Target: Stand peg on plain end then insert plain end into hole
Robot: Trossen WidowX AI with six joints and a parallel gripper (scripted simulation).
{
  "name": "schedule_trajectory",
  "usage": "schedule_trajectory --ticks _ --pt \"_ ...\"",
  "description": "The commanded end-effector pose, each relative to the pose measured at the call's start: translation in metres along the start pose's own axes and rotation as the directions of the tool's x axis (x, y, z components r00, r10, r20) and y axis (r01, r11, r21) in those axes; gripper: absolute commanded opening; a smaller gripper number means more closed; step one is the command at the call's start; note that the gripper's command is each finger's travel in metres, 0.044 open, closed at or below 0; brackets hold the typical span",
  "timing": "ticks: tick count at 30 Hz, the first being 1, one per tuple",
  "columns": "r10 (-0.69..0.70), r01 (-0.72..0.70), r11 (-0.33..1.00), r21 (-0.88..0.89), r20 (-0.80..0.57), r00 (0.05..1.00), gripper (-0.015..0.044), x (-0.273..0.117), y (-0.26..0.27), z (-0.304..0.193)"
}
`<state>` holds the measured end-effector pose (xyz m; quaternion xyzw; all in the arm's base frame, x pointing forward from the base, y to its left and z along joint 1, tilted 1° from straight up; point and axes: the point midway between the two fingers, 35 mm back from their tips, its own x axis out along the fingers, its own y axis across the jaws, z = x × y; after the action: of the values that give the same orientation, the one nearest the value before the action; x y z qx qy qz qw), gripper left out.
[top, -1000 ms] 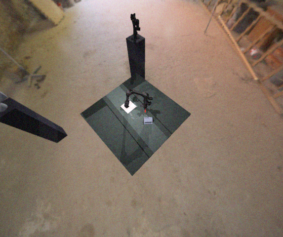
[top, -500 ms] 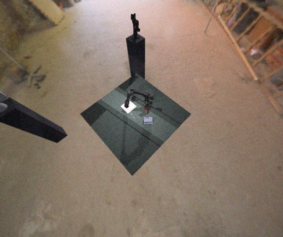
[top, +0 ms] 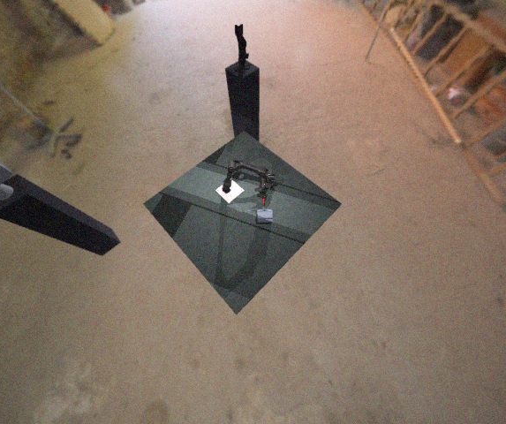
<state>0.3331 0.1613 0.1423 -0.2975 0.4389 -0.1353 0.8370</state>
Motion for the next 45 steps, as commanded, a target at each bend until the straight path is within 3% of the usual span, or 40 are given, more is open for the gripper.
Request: schedule_trajectory --ticks 1,45 --pt "-0.015 0.015 1.0 -0.015 0.005 1.0 0.0 0.007 0.0 0.0" --pt "-0.064 0.065 0.998 -0.014 0.048 0.997 0.0 0.058 -0.001 0.009"
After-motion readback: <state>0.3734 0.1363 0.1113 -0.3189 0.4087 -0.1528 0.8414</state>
